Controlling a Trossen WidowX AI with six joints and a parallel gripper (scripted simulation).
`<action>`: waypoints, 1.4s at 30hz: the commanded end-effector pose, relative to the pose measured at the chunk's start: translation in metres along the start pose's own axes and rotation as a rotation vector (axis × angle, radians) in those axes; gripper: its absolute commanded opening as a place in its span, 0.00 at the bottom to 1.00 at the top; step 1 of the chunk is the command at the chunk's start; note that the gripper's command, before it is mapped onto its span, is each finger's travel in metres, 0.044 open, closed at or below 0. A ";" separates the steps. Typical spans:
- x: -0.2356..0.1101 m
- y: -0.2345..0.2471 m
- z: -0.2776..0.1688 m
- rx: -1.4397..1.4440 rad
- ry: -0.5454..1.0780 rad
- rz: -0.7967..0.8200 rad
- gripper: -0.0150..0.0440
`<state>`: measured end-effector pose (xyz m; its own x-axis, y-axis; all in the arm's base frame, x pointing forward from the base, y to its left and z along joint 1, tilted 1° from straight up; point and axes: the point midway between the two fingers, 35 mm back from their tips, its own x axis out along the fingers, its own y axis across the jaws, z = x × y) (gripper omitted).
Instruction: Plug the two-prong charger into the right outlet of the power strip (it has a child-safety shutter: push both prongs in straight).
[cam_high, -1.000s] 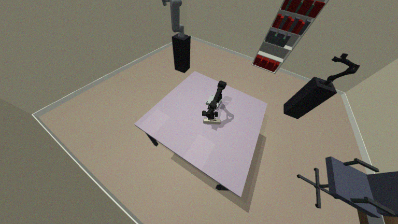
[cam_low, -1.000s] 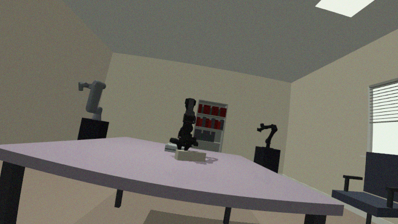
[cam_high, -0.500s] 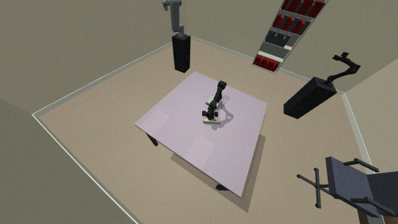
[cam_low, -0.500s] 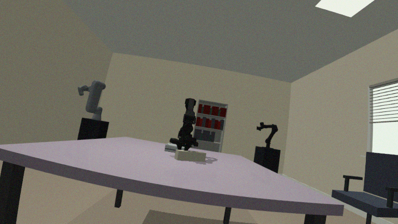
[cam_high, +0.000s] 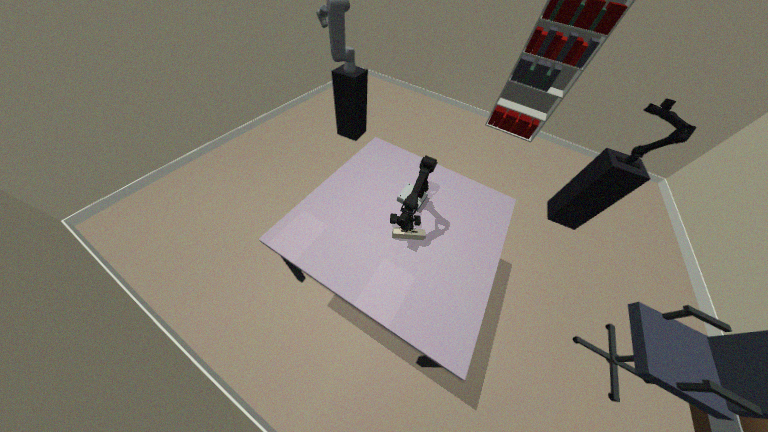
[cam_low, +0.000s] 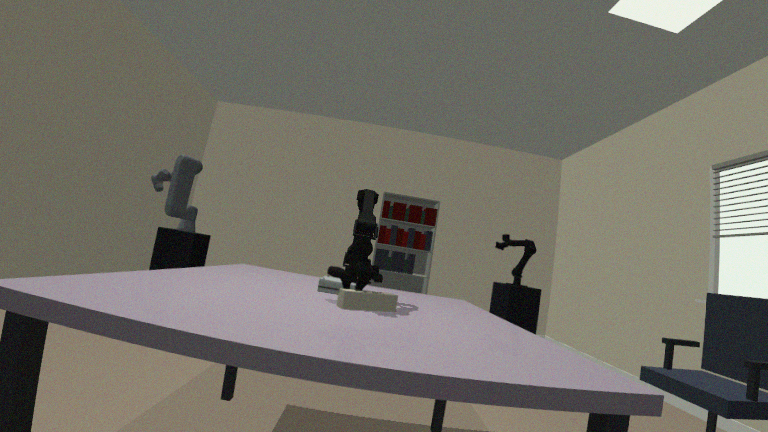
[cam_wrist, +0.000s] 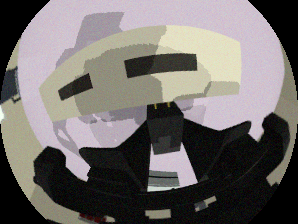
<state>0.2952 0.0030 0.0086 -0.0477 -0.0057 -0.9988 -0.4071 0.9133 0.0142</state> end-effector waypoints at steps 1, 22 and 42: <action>-0.002 0.000 0.003 0.003 -0.010 0.002 0.25; -0.002 0.000 0.005 0.003 -0.010 0.002 0.25; -0.002 0.000 0.008 0.003 -0.010 0.002 0.25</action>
<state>0.3008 0.0050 0.0093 -0.0435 -0.0055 -0.9990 -0.4080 0.9129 0.0128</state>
